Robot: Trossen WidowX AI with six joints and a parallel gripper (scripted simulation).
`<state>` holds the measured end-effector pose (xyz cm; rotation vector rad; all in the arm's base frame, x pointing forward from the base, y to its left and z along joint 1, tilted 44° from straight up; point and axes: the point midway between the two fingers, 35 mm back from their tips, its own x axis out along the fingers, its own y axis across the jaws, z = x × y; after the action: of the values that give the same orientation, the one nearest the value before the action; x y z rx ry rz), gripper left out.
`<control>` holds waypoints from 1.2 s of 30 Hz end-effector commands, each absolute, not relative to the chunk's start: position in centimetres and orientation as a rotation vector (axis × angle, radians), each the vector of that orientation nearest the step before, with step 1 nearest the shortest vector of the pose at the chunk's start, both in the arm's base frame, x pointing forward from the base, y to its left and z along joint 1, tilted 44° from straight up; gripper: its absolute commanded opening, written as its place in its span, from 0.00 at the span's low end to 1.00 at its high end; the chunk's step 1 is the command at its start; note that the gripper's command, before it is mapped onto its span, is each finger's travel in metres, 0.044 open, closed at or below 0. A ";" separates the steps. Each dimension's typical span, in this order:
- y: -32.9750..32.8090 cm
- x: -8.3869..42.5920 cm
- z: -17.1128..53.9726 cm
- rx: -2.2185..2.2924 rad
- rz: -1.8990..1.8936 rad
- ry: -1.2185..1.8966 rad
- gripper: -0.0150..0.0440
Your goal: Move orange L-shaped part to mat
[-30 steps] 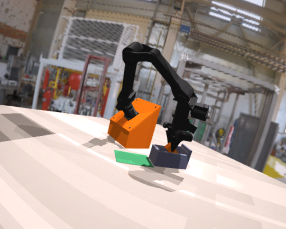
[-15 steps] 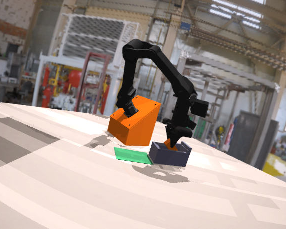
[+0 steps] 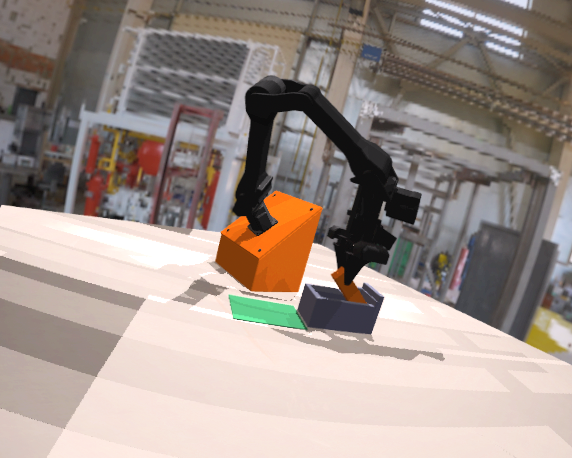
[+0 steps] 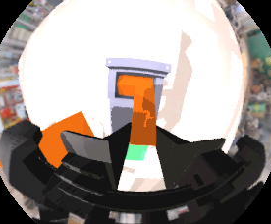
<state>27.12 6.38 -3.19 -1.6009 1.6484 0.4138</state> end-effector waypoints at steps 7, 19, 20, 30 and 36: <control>7.7 27.1 -2.0 -1.588 0.414 1.640 0.25; 9.0 26.9 -0.6 -1.588 0.415 1.640 0.25; 9.1 26.9 -0.5 -1.588 0.415 1.640 0.25; 10.3 26.7 0.7 -1.587 0.415 1.640 0.25; 10.3 26.7 0.8 -1.587 0.415 1.640 0.25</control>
<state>26.64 10.09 0.67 -1.5996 1.6434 0.4162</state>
